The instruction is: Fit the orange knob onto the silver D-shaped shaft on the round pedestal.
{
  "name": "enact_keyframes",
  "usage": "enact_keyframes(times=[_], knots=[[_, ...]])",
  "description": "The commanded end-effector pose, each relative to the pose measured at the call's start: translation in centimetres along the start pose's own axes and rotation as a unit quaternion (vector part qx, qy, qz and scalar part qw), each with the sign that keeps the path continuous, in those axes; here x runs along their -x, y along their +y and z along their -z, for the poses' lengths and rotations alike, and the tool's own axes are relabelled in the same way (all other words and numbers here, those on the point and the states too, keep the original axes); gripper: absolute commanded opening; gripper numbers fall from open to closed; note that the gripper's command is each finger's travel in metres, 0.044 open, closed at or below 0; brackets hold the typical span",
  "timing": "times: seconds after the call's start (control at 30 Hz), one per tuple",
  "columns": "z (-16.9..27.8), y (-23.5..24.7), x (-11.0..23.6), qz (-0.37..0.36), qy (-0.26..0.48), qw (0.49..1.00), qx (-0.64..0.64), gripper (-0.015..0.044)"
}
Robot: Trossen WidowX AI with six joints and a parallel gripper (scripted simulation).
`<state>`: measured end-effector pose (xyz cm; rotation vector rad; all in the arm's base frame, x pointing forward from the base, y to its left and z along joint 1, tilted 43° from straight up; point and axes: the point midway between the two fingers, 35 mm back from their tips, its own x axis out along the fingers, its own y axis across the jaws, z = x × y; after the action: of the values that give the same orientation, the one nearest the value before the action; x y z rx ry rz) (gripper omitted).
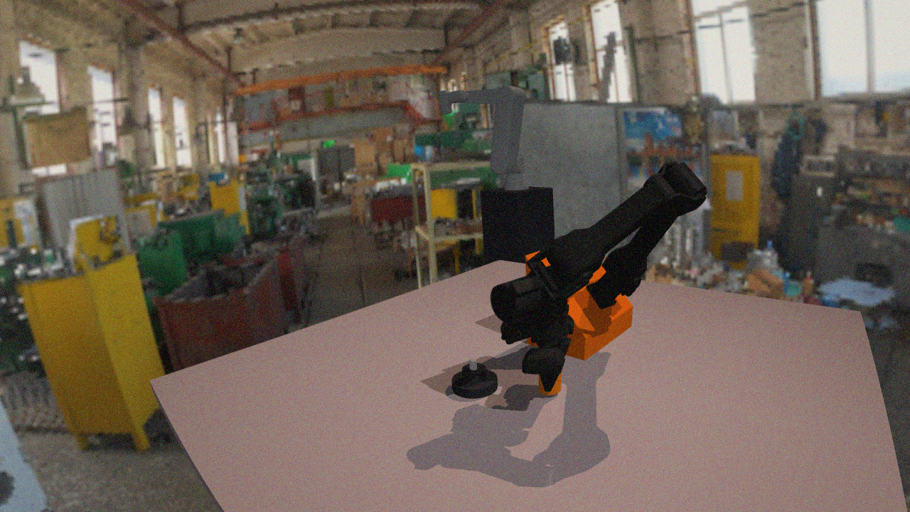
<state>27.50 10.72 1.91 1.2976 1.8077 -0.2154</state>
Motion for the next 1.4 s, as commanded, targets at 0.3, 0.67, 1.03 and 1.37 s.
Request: enact_keyframes(times=[0.3, 0.67, 1.03, 1.37], knots=[[-0.3, 1.7, 7.2, -0.004, -0.008, 1.000, 0.002, 0.0000], [0.9, 1.8, 13.0, -0.004, -0.005, 1.000, 0.002, 0.0000], [1.0, 1.7, 13.1, -0.021, -0.004, 1.000, 0.000, 0.0000], [2.0, 0.7, 15.0, -0.129, -0.002, 0.992, -0.004, 0.0000]])
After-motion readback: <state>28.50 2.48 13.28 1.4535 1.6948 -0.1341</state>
